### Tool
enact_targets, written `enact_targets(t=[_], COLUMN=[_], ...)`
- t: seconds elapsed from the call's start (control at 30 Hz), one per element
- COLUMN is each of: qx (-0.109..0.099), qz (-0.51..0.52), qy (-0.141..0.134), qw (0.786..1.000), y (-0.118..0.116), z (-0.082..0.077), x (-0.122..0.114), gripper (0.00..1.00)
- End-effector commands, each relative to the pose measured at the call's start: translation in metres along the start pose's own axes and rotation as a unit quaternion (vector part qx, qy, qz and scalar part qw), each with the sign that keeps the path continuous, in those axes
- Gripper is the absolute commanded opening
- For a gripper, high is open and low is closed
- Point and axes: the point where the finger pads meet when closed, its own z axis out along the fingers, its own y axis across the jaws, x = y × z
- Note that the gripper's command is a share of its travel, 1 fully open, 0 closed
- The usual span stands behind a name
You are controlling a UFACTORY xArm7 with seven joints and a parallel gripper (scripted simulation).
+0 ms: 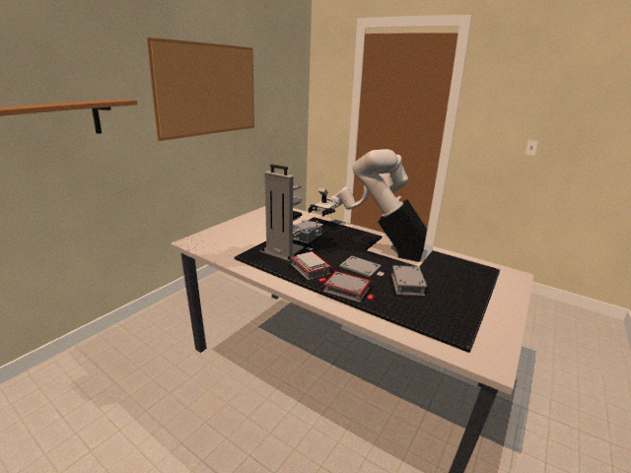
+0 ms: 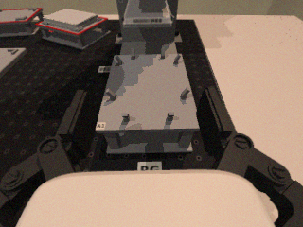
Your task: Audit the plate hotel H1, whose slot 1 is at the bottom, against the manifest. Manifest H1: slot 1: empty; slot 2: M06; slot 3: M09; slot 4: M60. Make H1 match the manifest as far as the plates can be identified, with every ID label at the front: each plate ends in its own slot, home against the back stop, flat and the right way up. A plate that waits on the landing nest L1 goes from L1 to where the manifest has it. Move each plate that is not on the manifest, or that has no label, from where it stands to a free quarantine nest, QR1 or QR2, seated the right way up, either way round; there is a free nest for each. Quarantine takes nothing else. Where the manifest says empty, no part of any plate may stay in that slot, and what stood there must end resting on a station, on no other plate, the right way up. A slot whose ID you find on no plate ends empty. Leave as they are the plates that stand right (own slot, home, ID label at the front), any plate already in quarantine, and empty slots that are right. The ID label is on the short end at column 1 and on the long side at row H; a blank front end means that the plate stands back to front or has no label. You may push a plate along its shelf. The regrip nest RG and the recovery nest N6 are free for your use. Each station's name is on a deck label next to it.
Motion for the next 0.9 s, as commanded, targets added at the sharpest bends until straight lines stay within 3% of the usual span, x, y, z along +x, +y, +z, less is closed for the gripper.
enact_targets(t=[0.0, 0.87], qx=[0.001, 0.001], qz=[-0.001, -0.001], qy=[0.000, 0.000], qw=[1.000, 1.000], y=[0.000, 0.000], z=[0.008, 0.067], x=[0.001, 0.001], gripper=[1.00, 1.00])
